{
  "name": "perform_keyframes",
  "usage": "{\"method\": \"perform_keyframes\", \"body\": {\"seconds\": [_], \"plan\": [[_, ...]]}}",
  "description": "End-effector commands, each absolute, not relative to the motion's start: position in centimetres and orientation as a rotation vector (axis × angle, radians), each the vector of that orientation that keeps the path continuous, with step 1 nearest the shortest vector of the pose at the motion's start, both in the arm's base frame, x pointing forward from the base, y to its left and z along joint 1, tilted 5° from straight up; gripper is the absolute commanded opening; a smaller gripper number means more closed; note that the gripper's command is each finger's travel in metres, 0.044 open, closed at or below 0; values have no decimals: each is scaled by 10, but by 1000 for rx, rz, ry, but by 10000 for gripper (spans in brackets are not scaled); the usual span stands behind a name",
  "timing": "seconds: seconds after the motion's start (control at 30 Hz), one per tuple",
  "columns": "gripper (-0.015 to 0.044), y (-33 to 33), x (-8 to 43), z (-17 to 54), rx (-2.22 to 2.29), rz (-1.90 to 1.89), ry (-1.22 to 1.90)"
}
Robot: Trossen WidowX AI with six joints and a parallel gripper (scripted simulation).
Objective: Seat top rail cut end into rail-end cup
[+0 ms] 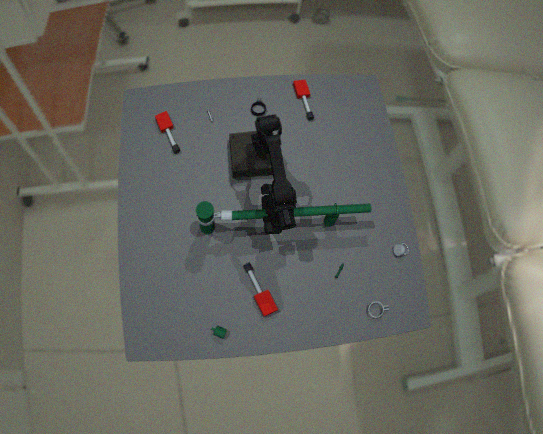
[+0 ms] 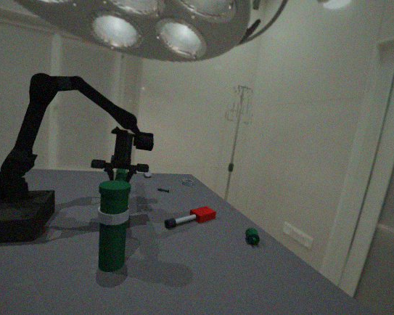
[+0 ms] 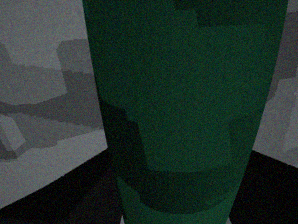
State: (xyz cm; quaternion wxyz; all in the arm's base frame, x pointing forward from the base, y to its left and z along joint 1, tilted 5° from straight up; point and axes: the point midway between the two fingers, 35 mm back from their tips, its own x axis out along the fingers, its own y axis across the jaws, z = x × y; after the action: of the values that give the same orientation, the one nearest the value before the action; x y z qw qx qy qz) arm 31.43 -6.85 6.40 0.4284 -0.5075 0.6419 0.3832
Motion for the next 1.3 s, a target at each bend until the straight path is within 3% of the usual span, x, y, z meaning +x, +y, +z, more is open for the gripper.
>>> {"method": "perform_keyframes", "body": {"seconds": [0.0, 1.27], "plan": [[0, -69, 314, 64, -1267, 957, 1603], [0, -73, 314, 68, -1275, 951, 1612]]}}
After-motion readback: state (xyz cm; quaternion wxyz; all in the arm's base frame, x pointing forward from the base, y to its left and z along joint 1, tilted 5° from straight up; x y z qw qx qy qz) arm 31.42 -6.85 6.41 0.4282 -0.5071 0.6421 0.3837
